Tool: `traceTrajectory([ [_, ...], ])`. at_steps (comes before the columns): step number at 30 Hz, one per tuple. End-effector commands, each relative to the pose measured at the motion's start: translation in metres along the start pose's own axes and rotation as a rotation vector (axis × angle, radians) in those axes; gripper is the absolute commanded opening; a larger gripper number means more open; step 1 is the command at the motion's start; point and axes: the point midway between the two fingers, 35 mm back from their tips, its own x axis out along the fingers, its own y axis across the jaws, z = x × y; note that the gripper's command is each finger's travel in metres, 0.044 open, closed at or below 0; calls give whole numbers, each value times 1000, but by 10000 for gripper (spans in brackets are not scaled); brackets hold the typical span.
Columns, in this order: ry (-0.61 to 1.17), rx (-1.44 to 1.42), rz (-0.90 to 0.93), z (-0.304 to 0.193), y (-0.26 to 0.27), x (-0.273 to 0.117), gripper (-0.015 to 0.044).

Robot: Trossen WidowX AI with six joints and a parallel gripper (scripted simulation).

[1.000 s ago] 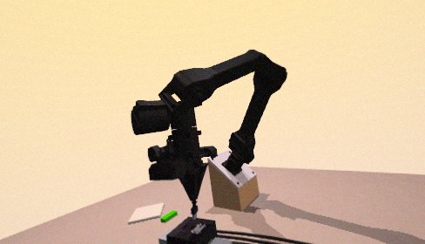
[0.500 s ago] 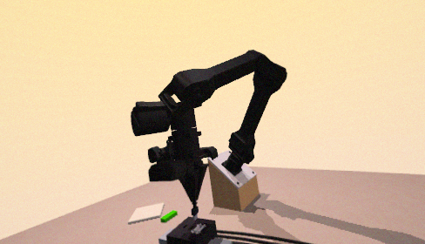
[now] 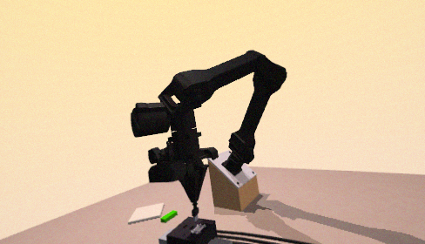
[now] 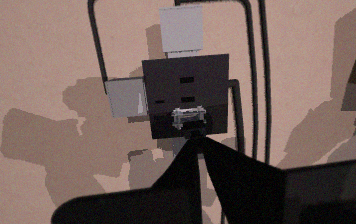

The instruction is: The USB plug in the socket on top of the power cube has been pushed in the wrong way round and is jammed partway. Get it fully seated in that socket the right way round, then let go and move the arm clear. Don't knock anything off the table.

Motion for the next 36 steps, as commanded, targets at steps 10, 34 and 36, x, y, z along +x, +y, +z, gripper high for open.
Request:
traceTrajectory([
  [10,10,13,2,0,0,2,0],
  [34,22,33,3,-1,1,5,0],
  [36,23,34,3,-1,1,5,0],
])
